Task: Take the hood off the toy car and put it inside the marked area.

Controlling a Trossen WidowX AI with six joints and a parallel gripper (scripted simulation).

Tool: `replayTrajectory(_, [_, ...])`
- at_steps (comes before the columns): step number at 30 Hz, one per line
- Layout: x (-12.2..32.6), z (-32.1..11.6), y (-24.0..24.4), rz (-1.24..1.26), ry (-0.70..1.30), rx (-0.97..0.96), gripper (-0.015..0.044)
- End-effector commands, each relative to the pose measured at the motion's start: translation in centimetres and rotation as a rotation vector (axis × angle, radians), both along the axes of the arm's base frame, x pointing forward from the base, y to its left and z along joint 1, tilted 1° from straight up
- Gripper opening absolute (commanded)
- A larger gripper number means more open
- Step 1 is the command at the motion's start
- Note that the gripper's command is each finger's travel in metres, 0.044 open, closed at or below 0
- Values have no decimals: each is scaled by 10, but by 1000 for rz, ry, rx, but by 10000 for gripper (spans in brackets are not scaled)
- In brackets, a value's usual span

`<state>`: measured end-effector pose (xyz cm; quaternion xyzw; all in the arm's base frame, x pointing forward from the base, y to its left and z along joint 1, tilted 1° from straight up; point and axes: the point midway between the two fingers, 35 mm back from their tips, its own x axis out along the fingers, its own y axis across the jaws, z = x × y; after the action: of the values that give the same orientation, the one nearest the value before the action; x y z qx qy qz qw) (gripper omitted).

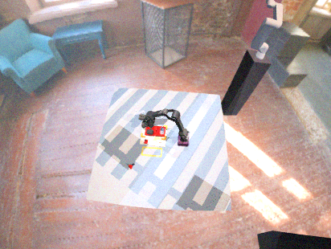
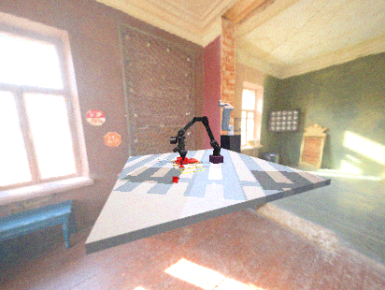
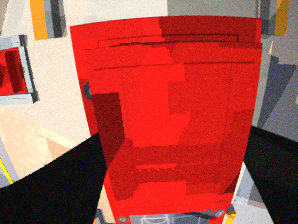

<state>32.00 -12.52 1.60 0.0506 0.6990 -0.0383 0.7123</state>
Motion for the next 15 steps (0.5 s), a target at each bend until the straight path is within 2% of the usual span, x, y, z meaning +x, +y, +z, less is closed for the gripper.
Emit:
replayTrajectory(1, [2, 7, -1, 1, -11, -5, 0])
replayTrajectory(15, [1, 17, -1, 0, -11, -4, 0])
